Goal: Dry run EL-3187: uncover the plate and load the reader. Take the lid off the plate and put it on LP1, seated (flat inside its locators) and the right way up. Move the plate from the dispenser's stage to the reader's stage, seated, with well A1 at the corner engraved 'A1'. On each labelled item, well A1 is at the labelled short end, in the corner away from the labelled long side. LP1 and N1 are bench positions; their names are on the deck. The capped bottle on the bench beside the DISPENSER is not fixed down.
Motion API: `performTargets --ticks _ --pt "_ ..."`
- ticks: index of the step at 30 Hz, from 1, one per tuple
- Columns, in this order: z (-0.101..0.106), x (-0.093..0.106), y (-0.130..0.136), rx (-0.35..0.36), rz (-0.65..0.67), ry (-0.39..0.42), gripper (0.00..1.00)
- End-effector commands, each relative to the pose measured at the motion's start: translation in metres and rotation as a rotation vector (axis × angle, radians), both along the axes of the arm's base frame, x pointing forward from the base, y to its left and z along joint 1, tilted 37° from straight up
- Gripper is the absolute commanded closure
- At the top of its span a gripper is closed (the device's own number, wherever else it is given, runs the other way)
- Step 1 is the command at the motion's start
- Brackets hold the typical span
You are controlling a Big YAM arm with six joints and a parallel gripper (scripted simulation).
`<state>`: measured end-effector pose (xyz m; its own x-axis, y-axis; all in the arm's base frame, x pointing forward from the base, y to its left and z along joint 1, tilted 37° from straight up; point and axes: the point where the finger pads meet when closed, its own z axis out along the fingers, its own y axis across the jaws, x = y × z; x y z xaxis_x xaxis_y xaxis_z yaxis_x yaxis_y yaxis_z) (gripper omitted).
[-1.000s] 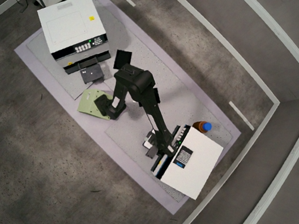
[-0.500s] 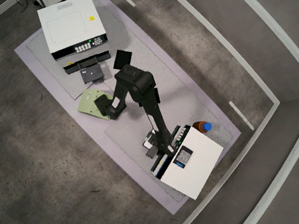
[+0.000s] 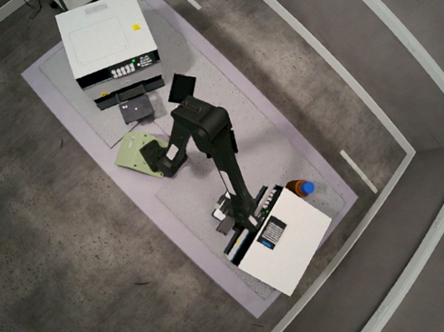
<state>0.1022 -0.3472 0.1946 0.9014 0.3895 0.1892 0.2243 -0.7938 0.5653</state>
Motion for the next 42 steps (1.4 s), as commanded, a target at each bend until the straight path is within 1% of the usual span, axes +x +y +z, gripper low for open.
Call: performTargets --ticks 1,4,7,15,21,24,31,32,42 --pt "-0.0007 0.0042 -0.0044 0.001 -0.001 -0.004 0.0" --pt "-0.0012 0.0048 -0.0044 0.0 0.0 -0.004 0.0" --pt "0.0028 0.0015 -0.0055 -0.016 -0.009 -0.006 0.0" --pt "-0.0053 0.005 -0.0058 0.002 -0.003 -0.004 0.0" --pt "-0.0045 0.0072 -0.0082 -0.005 0.001 -0.005 0.0" --pt "-0.0029 0.0041 -0.0081 -0.014 -0.008 -0.006 0.0" --pt "-0.0055 0.0038 -0.0057 -0.001 -0.008 -0.004 0.0" --pt "-0.0055 0.0038 -0.0057 -0.001 -0.008 -0.004 0.14" --pt "-0.0055 0.0038 -0.0057 -0.001 -0.008 -0.004 0.14"
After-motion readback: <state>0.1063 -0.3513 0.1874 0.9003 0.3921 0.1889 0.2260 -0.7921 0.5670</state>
